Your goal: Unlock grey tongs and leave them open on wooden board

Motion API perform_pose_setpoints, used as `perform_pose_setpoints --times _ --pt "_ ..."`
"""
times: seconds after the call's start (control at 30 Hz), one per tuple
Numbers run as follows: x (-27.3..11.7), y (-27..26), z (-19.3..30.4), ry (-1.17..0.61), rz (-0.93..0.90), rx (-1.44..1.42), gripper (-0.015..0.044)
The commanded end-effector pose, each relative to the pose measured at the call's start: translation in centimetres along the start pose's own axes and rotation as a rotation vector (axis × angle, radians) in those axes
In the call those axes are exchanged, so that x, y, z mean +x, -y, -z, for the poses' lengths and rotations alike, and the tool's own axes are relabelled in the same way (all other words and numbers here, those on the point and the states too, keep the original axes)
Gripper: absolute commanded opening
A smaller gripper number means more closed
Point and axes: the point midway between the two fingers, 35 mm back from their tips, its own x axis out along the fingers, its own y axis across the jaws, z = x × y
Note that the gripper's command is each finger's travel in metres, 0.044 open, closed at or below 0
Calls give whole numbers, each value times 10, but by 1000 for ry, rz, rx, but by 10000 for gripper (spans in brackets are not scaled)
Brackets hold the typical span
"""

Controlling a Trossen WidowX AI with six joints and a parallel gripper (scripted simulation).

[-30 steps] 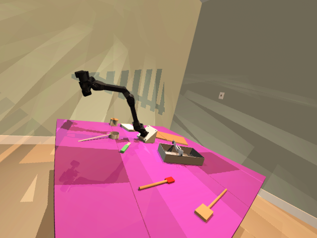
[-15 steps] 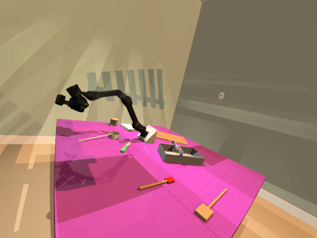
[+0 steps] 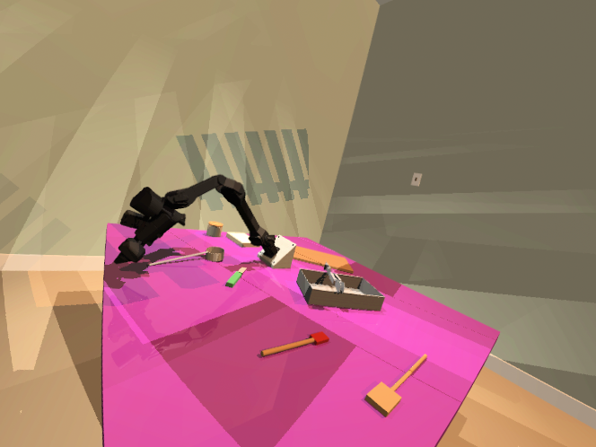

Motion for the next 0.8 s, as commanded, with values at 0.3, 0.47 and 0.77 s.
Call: perform_pose_setpoints --times 0.3,0.47,0.77 --pt "-76 -120 130 -171 -378 -686 440" --pt "-117 -149 170 -160 -503 -904 440" --pt "-217 -175 273 -91 -814 -1569 440"
